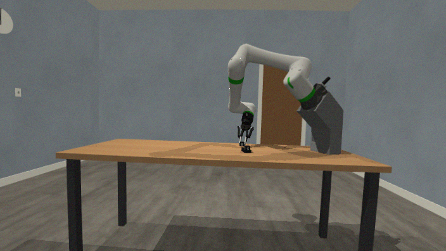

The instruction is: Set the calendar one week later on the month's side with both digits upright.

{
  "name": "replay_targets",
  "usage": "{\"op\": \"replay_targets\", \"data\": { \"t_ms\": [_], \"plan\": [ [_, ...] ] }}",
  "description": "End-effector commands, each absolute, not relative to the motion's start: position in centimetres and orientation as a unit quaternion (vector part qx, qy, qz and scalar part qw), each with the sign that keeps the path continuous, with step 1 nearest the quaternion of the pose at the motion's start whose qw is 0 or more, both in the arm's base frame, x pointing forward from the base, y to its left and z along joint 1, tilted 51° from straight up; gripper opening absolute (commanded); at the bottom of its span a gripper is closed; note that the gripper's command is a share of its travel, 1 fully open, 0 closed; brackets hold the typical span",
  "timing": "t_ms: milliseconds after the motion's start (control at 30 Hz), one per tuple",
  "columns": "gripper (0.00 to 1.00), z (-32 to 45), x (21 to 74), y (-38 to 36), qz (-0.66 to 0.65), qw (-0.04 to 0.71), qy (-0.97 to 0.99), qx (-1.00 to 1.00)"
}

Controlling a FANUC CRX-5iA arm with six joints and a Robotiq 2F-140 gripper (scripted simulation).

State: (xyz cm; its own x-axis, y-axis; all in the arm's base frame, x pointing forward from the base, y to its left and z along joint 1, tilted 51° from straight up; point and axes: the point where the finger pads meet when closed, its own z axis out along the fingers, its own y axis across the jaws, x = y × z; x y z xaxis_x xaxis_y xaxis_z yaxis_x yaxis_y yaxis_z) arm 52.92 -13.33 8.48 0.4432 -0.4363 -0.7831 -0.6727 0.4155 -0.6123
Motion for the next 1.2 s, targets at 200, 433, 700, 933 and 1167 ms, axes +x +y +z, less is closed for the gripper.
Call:
{"op": "replay_targets", "data": {
  "t_ms": [200,433,700,933,1167],
  "plan": [
    [0.17,8.14,53.32,-13.20,0.089,0.661,0.520,-0.533],
    [0.17,8.06,53.41,-13.17,0.089,0.661,0.520,-0.533],
    [0.17,8.06,53.41,-13.17,0.089,0.661,0.520,-0.533],
    [0.17,8.06,53.41,-13.17,0.089,0.661,0.520,-0.533],
    [0.17,8.06,53.41,-13.17,0.089,0.661,0.520,-0.533]
  ]
}}
